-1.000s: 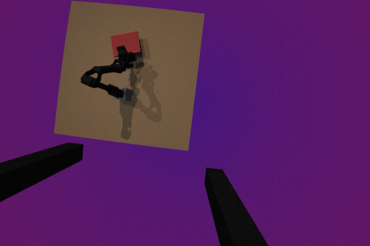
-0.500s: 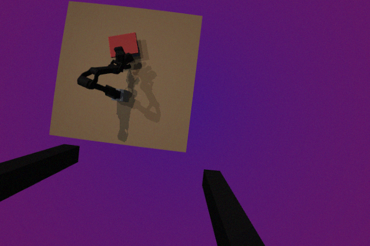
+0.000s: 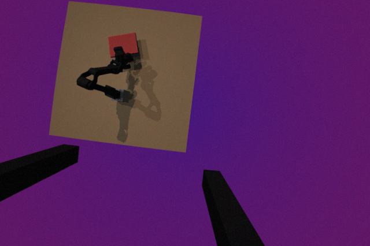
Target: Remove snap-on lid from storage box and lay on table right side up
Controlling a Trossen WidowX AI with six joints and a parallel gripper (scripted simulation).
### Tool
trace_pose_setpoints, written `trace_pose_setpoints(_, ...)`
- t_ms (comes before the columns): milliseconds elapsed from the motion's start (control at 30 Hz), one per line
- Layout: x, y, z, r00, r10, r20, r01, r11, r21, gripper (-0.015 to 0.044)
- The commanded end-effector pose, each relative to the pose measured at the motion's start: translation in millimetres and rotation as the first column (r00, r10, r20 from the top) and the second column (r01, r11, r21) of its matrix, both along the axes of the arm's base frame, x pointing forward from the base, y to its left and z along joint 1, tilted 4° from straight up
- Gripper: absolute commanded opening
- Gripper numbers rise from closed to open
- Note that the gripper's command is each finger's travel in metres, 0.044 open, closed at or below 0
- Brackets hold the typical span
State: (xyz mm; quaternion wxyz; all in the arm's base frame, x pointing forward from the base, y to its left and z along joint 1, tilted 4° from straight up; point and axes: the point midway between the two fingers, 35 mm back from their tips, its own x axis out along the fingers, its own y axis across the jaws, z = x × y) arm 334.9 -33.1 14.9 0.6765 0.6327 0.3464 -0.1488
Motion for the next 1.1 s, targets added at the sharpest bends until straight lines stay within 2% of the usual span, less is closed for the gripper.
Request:
trace_pose_setpoints(0, 0.1, -0.1, 1.4, 1.000, 0.001, 0.001, -0.001, 1.000, 0.000, 0.0000)
trace_pose_setpoints(1067, 0.9, -0.5, 6.1, 1.000, -0.001, 0.001, 0.001, 1.000, 0.000, 0.0000)
